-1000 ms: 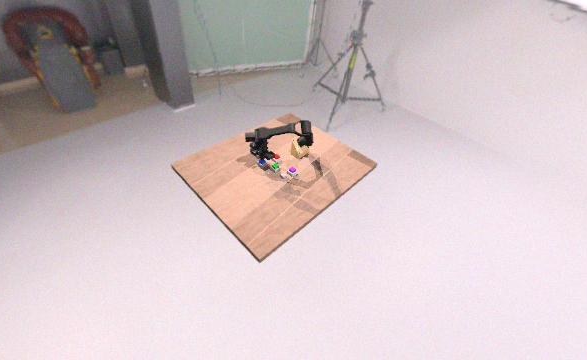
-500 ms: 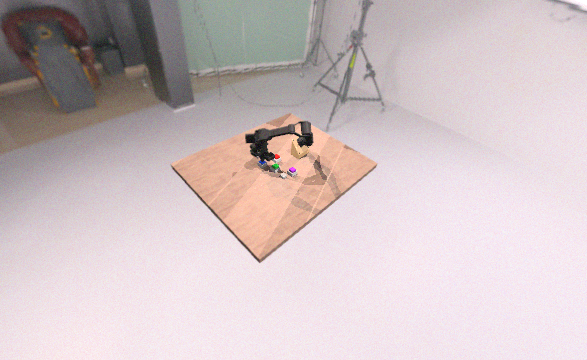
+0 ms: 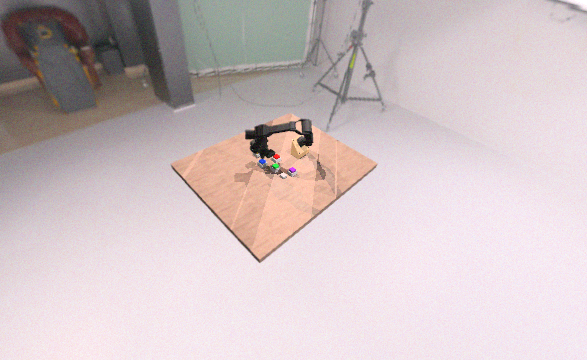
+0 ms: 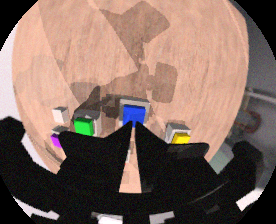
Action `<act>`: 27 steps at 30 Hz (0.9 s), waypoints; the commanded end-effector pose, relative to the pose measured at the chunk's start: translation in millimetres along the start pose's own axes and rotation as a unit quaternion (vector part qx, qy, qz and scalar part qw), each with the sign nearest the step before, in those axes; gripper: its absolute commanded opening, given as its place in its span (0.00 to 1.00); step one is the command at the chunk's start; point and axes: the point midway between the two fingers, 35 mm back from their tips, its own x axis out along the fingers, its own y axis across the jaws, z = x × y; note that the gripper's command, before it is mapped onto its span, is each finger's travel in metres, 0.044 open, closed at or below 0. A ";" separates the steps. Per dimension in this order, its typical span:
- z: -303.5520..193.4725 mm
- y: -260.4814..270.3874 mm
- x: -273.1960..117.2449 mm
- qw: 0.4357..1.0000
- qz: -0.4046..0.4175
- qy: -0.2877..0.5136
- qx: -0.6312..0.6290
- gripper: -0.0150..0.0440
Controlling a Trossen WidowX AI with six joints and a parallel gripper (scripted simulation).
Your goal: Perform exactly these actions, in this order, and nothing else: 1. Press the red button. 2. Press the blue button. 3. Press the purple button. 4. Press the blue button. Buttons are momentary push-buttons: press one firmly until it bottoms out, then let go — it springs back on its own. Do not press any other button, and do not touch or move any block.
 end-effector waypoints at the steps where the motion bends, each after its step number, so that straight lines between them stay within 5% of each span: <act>1: 0.6 0.4 -9.4 1.000 -0.002 -0.001 -0.004 0.29; 15: -20.4 193.5 -59.4 1.000 -0.006 -0.002 -0.002 0.91; 20: -57.4 255.2 -69.6 1.000 0.001 0.000 -0.002 0.93; 27: -61.7 260.6 -70.5 1.000 0.002 0.001 -0.002 0.93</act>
